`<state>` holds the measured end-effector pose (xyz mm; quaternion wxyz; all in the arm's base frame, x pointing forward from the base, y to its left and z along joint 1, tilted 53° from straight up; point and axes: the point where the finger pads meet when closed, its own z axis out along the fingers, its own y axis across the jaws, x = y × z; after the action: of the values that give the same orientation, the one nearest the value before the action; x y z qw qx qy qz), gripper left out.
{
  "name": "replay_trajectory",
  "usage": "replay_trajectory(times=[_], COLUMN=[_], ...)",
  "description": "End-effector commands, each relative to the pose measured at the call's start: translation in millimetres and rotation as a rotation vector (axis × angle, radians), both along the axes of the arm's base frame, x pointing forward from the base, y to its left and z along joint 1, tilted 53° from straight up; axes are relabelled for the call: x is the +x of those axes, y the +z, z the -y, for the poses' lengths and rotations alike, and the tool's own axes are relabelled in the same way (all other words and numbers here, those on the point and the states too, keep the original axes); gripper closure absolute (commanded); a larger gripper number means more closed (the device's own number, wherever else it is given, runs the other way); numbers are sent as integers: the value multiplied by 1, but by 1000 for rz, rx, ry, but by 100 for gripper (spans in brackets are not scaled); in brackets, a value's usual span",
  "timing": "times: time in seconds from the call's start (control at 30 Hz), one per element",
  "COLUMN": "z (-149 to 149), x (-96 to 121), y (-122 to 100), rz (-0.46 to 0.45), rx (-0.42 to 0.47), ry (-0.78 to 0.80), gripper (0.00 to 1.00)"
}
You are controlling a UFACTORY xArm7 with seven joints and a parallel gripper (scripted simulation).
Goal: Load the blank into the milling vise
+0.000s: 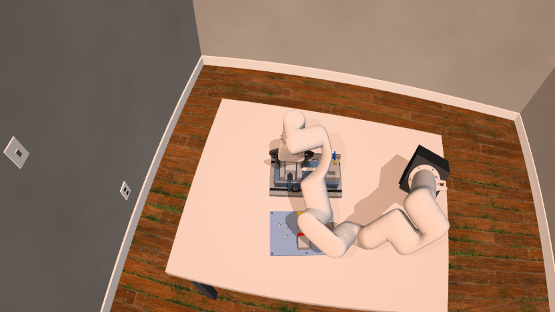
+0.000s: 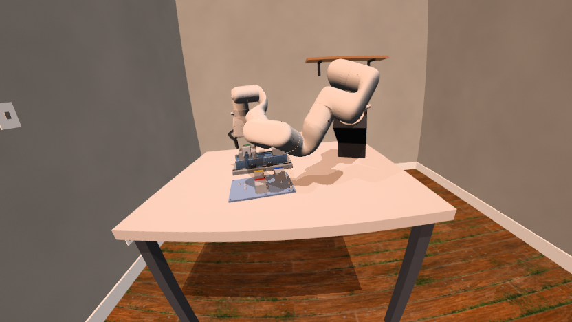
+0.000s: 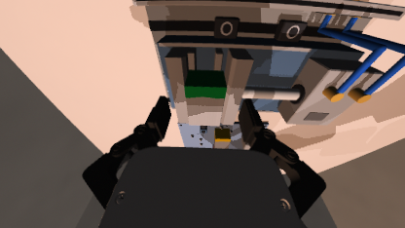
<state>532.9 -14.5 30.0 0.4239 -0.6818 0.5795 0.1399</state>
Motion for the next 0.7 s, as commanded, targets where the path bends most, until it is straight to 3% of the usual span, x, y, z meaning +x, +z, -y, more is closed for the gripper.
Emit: replay_trajectory(times=[0.0, 0.67], z=[3, 5], x=[0, -1], y=[2, 4], rz=[2, 2], rx=[-2, -1], ry=[-4, -3], gripper=[0, 0])
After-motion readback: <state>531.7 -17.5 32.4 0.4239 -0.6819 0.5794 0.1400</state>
